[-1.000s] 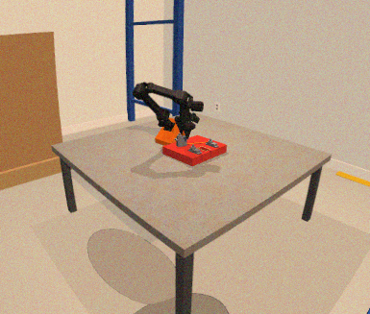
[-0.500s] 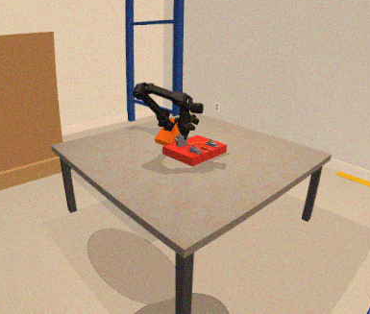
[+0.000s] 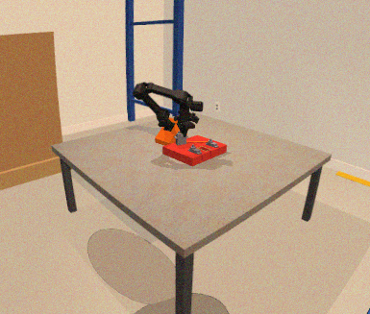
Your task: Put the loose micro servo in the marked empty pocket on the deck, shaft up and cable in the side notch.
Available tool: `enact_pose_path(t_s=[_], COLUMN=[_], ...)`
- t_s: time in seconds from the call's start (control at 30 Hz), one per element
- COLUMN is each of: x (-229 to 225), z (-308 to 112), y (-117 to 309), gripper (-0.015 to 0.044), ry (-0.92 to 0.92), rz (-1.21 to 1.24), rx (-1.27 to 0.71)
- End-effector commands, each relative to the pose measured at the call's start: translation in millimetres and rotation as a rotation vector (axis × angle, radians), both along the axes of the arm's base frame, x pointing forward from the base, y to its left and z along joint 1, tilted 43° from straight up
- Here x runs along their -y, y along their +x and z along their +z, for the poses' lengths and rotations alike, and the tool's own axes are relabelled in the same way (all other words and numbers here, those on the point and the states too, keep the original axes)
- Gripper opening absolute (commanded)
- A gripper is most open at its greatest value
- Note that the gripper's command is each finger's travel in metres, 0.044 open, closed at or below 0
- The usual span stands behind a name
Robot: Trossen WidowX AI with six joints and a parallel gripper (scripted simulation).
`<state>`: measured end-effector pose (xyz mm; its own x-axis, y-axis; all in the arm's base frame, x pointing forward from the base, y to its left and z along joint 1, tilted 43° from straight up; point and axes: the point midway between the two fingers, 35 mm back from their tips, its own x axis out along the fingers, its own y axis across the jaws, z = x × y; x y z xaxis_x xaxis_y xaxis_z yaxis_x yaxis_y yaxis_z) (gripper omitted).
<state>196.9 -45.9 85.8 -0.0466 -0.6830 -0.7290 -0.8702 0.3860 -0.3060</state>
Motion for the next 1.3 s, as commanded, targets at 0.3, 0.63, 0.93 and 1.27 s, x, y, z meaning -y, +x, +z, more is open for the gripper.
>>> enact_pose_path(t_s=[0.3,0.63,0.93,1.27], x=[-10,-8,-36,-46], z=[15,17,-10,-19], y=[4,21,25,26], gripper=[0.0000,0.0000,0.0000,0.0000], ry=[0.004,0.004,0.006,0.002], rz=[0.005,0.005,0.005,-0.055], rx=[0.007,0.008,0.009,0.065])
